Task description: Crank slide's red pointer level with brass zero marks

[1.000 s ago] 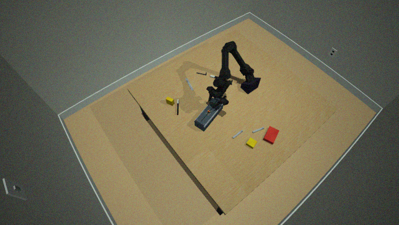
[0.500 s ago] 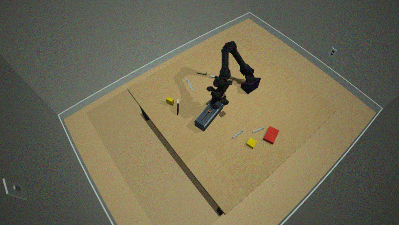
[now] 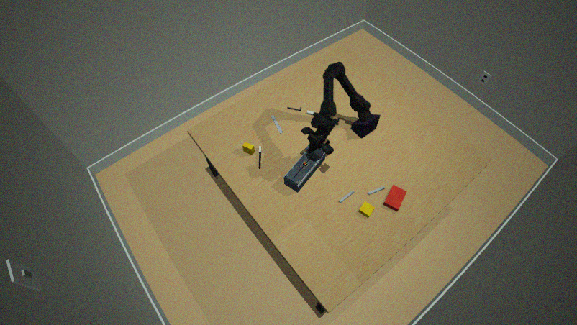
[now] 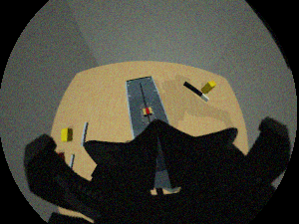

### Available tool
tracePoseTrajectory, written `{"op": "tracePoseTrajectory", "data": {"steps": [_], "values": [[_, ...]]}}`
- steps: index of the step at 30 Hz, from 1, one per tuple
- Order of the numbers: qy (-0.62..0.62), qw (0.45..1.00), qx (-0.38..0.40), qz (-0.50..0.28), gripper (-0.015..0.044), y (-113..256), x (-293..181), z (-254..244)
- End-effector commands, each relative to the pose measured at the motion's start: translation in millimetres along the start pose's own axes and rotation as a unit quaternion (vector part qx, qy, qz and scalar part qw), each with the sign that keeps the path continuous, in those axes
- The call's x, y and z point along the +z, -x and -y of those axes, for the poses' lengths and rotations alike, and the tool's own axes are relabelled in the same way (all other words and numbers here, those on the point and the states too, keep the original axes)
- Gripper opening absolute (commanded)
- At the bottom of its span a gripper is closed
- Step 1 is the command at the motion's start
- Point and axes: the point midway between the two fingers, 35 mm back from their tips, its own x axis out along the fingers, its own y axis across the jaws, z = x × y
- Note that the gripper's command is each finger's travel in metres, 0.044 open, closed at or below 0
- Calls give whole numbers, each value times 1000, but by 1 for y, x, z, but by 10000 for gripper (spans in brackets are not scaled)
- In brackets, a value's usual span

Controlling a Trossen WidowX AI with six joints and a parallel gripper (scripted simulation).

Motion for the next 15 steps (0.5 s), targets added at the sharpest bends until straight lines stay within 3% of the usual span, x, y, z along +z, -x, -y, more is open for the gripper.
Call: {"op": "tracePoseTrajectory", "data": {"steps": [1, 15], "values": [[0, 1000, 0, 0, 0, 0, 0, 0], [0, 1000, 0, 0, 368, 0, 0, 0]]}}
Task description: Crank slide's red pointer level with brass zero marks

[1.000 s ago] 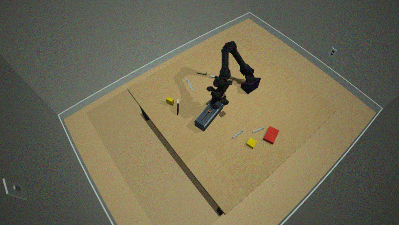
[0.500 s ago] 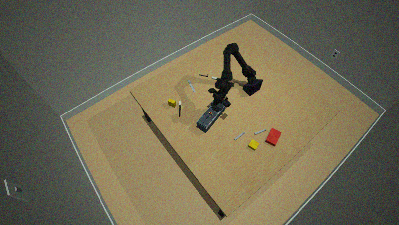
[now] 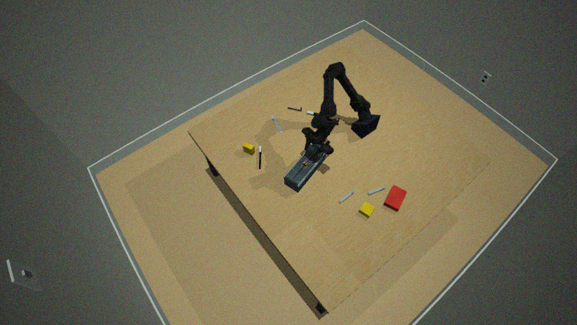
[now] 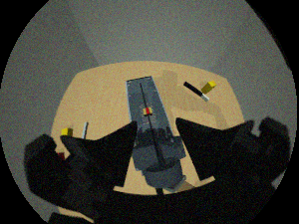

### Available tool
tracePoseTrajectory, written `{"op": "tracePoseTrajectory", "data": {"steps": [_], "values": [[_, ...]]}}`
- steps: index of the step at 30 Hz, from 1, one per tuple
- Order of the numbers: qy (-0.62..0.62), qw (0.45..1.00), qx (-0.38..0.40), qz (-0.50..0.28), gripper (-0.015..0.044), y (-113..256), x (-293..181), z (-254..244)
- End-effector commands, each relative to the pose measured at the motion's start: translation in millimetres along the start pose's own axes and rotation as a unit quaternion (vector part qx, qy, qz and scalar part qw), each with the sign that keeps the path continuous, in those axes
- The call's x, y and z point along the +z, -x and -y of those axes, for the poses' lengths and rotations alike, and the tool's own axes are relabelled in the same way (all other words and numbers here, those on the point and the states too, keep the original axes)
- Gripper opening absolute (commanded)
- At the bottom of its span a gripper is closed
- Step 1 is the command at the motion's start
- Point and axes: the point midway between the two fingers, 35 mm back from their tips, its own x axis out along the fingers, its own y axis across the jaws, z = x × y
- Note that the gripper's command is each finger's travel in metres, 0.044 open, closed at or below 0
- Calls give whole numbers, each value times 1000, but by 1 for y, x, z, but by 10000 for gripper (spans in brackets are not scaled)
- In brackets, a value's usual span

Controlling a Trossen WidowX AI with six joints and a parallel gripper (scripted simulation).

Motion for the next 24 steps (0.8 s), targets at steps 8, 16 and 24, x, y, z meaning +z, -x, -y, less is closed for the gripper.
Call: {"op": "tracePoseTrajectory", "data": {"steps": [8, 16, 24], "values": [[0, 1000, -1, 0, 335, 0, 0, 0], [0, 1000, -1, 0, 125, 0, 0, 0], [0, 1000, -1, 0, 0, 0, 0, 0]]}}
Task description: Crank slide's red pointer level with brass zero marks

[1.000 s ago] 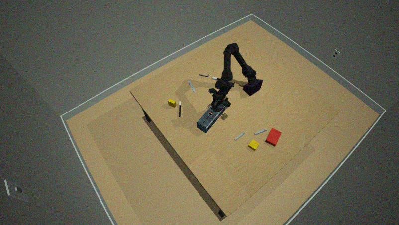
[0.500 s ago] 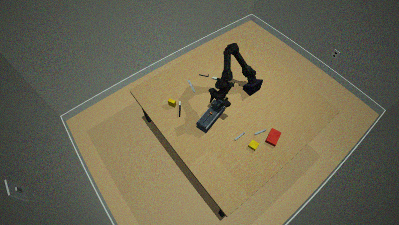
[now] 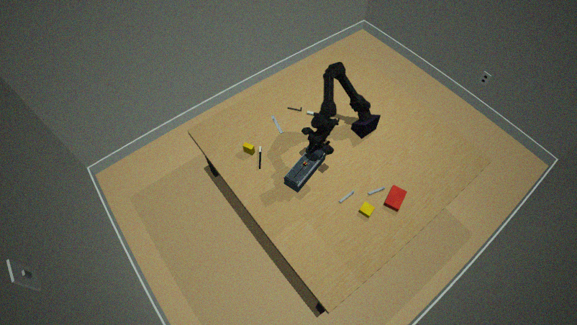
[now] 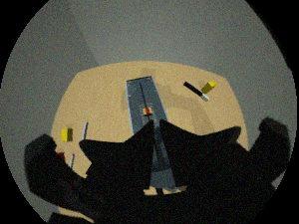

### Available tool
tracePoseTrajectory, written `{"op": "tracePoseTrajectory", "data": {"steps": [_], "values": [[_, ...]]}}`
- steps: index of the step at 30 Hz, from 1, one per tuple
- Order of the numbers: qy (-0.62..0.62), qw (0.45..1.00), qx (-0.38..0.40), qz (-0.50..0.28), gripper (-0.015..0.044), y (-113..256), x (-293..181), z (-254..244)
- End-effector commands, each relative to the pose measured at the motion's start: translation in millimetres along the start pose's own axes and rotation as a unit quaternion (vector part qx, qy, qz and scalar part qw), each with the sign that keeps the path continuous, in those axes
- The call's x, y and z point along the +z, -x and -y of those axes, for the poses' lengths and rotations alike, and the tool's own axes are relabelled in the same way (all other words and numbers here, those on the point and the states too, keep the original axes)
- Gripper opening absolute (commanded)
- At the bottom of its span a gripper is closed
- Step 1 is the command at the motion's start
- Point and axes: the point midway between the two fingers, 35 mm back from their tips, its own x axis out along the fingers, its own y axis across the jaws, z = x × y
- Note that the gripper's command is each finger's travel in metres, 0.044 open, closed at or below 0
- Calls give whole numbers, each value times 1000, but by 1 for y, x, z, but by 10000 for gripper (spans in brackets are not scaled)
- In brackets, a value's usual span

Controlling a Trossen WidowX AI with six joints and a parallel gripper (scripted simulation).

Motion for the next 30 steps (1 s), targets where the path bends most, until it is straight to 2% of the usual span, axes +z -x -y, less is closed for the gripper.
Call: {"op": "tracePoseTrajectory", "data": {"steps": [1, 19, 30], "values": [[0, 1000, 0, 0, 0, 0, 0, 0], [0, 1000, 0, 0, 0, 0, 0, 0], [0, 1000, 0, 0, 289, 0, 0, 0]]}}
